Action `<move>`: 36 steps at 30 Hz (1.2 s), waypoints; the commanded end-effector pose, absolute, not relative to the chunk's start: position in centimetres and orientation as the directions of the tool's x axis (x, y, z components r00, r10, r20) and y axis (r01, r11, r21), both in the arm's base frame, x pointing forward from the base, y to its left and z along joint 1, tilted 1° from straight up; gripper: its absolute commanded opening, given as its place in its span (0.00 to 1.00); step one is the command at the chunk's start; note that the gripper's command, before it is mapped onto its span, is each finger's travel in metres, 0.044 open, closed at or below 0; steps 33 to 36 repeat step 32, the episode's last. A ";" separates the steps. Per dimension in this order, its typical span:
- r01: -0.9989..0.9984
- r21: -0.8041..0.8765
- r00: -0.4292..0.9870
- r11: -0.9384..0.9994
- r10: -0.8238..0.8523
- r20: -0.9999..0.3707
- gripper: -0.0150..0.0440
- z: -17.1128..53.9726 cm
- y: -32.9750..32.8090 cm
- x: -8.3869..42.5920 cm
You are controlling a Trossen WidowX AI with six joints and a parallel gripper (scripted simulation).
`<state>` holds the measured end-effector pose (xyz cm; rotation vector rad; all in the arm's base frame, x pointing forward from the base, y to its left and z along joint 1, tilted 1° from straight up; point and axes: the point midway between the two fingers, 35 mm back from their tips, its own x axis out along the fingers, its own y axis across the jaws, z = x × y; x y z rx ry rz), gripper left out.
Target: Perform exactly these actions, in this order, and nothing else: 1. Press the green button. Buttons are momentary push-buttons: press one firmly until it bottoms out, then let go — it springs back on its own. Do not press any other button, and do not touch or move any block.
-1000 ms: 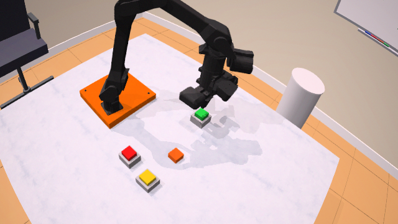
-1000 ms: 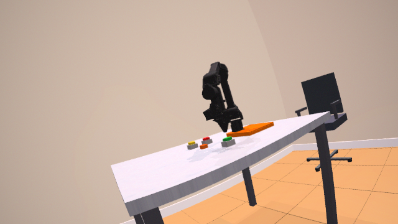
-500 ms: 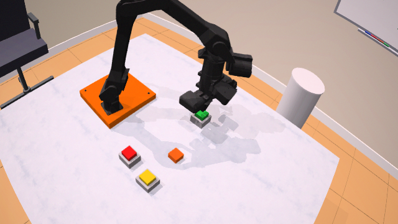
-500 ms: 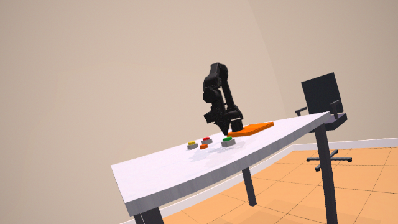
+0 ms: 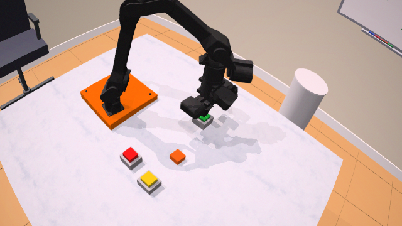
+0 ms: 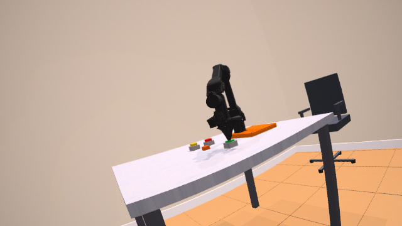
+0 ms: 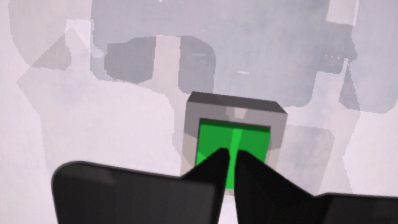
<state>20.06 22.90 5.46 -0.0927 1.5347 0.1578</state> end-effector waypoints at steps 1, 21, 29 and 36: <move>-0.157 0.040 0.025 0.987 0.045 -0.999 0.29 5.3 22.9 20.0; -0.157 0.040 0.025 0.987 0.045 -0.999 0.33 8.9 22.8 19.9; -0.157 0.041 0.025 0.987 0.046 -0.999 0.69 15.0 23.3 20.6; -0.157 0.041 0.025 0.987 0.046 -0.999 0.78 15.0 23.3 20.6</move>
